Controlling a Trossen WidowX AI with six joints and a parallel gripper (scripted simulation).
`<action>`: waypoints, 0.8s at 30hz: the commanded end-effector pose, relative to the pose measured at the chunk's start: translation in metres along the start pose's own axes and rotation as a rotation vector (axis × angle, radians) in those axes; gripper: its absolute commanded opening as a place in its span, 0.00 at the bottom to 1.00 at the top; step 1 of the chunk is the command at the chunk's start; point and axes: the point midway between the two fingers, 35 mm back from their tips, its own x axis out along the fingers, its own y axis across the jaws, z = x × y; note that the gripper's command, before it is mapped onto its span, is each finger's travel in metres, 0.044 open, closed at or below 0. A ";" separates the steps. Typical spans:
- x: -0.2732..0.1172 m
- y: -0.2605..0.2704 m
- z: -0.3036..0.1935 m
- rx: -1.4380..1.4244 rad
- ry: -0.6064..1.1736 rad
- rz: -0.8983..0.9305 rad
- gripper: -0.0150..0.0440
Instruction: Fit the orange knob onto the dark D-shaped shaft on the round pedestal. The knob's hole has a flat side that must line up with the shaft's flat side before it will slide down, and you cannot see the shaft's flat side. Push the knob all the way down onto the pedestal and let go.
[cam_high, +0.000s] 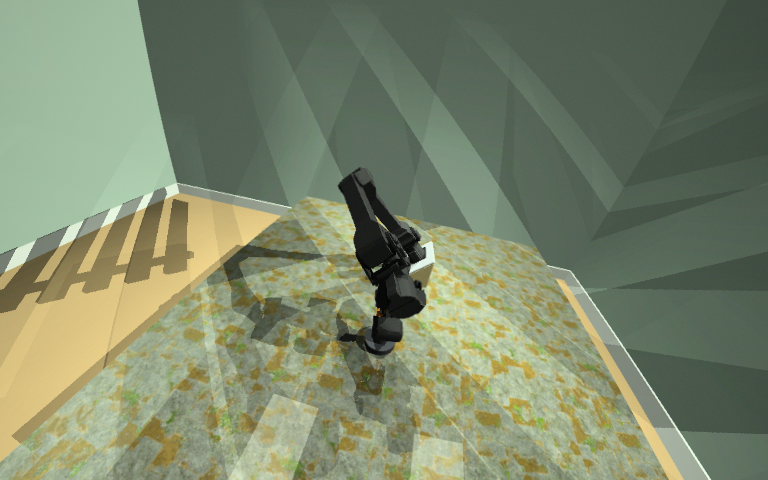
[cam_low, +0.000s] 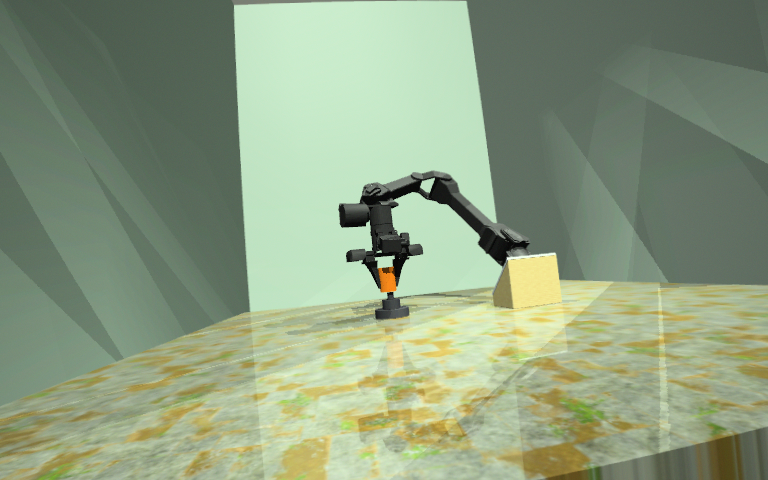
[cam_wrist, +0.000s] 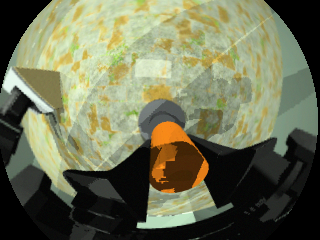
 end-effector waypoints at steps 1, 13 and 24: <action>-0.001 0.000 0.001 -0.001 -0.001 -0.007 0.25; 0.001 0.004 0.004 -0.001 -0.001 -0.007 0.25; 0.003 0.003 0.003 -0.001 0.000 -0.007 0.25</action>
